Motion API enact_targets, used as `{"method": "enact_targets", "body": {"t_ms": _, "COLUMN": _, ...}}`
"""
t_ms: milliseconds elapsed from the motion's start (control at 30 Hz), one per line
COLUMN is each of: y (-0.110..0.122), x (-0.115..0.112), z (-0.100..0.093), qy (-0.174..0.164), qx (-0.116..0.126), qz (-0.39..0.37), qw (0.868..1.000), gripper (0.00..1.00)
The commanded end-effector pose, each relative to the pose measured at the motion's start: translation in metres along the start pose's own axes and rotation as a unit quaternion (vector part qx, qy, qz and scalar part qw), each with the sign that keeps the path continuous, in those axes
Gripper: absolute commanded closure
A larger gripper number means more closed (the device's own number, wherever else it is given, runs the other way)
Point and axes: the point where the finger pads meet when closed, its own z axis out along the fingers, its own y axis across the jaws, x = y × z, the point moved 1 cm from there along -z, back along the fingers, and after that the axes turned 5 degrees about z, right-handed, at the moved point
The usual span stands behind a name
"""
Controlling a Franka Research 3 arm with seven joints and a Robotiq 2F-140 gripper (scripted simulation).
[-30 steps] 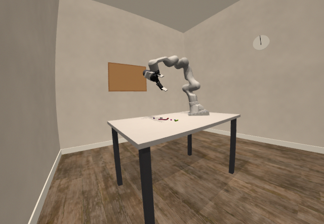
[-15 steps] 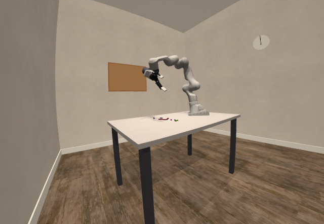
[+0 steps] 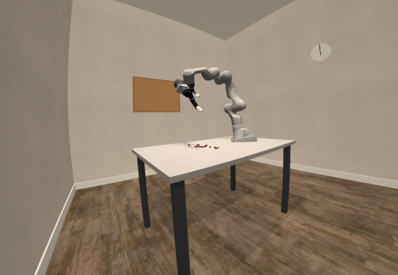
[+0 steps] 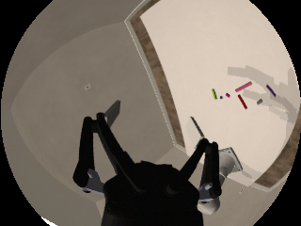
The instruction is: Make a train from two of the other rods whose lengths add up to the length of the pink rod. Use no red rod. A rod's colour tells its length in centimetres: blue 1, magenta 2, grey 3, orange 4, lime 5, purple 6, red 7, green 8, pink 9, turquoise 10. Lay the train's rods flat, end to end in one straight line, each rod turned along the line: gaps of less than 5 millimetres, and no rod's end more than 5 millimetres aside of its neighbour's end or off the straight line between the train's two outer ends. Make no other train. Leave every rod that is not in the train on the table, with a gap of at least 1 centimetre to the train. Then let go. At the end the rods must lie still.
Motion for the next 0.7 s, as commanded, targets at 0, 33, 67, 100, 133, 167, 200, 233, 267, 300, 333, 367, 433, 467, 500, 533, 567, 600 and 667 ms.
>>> {"method": "enact_targets", "body": {"t_ms": 0, "y": 0.005, "x": -0.001, "z": 0.001, "qy": -0.001, "qx": -0.014, "qz": 0.025, "qw": 1.000, "gripper": 0.00}}
{"method": "enact_targets", "body": {"t_ms": 33, "y": 0.005, "x": -0.001, "z": 0.001, "qy": -0.001, "qx": -0.014, "qz": 0.025, "qw": 1.000, "gripper": 0.00}}
{"method": "enact_targets", "body": {"t_ms": 67, "y": 0.005, "x": -0.001, "z": 0.001, "qy": -0.001, "qx": -0.014, "qz": 0.025, "qw": 1.000, "gripper": 0.00}}
{"method": "enact_targets", "body": {"t_ms": 100, "y": 0.005, "x": -0.001, "z": 0.001, "qy": -0.001, "qx": -0.014, "qz": 0.025, "qw": 1.000, "gripper": 0.00}}
{"method": "enact_targets", "body": {"t_ms": 133, "y": 0.005, "x": -0.001, "z": 0.001, "qy": -0.001, "qx": -0.014, "qz": 0.025, "qw": 1.000, "gripper": 0.00}}
{"method": "enact_targets", "body": {"t_ms": 167, "y": 0.005, "x": -0.001, "z": 0.001, "qy": -0.001, "qx": -0.014, "qz": 0.025, "qw": 1.000, "gripper": 0.00}}
{"method": "enact_targets", "body": {"t_ms": 200, "y": 0.005, "x": -0.001, "z": 0.001, "qy": -0.001, "qx": -0.014, "qz": 0.025, "qw": 1.000, "gripper": 0.00}}
{"method": "enact_targets", "body": {"t_ms": 233, "y": 0.005, "x": -0.001, "z": 0.001, "qy": -0.001, "qx": -0.014, "qz": 0.025, "qw": 1.000, "gripper": 0.00}}
{"method": "enact_targets", "body": {"t_ms": 267, "y": 0.005, "x": -0.001, "z": 0.001, "qy": -0.001, "qx": -0.014, "qz": 0.025, "qw": 1.000, "gripper": 0.00}}
{"method": "enact_targets", "body": {"t_ms": 300, "y": 0.005, "x": -0.001, "z": 0.001, "qy": -0.001, "qx": -0.014, "qz": 0.025, "qw": 1.000, "gripper": 0.00}}
{"method": "enact_targets", "body": {"t_ms": 333, "y": 0.005, "x": -0.001, "z": 0.001, "qy": -0.001, "qx": -0.014, "qz": 0.025, "qw": 1.000, "gripper": 0.00}}
{"method": "enact_targets", "body": {"t_ms": 367, "y": 0.005, "x": -0.001, "z": 0.001, "qy": -0.001, "qx": -0.014, "qz": 0.025, "qw": 1.000, "gripper": 0.00}}
{"method": "enact_targets", "body": {"t_ms": 433, "y": 0.005, "x": -0.001, "z": 0.001, "qy": -0.001, "qx": -0.014, "qz": 0.025, "qw": 1.000, "gripper": 0.00}}
{"method": "enact_targets", "body": {"t_ms": 467, "y": 0.005, "x": -0.001, "z": 0.001, "qy": -0.001, "qx": -0.014, "qz": 0.025, "qw": 1.000, "gripper": 0.00}}
{"method": "enact_targets", "body": {"t_ms": 500, "y": 0.005, "x": -0.001, "z": 0.001, "qy": -0.001, "qx": -0.014, "qz": 0.025, "qw": 1.000, "gripper": 0.00}}
{"method": "enact_targets", "body": {"t_ms": 533, "y": 0.005, "x": -0.001, "z": 0.001, "qy": -0.001, "qx": -0.014, "qz": 0.025, "qw": 1.000, "gripper": 0.00}}
{"method": "enact_targets", "body": {"t_ms": 567, "y": 0.021, "x": 0.007, "z": -0.020, "qy": 0.032, "qx": -0.071, "qz": 0.046, "qw": 0.996, "gripper": 0.00}}
{"method": "enact_targets", "body": {"t_ms": 600, "y": 0.021, "x": 0.007, "z": -0.020, "qy": 0.032, "qx": -0.071, "qz": 0.046, "qw": 0.996, "gripper": 0.00}}
{"method": "enact_targets", "body": {"t_ms": 667, "y": 0.021, "x": 0.007, "z": -0.020, "qy": 0.032, "qx": -0.071, "qz": 0.046, "qw": 0.996, "gripper": 0.00}}
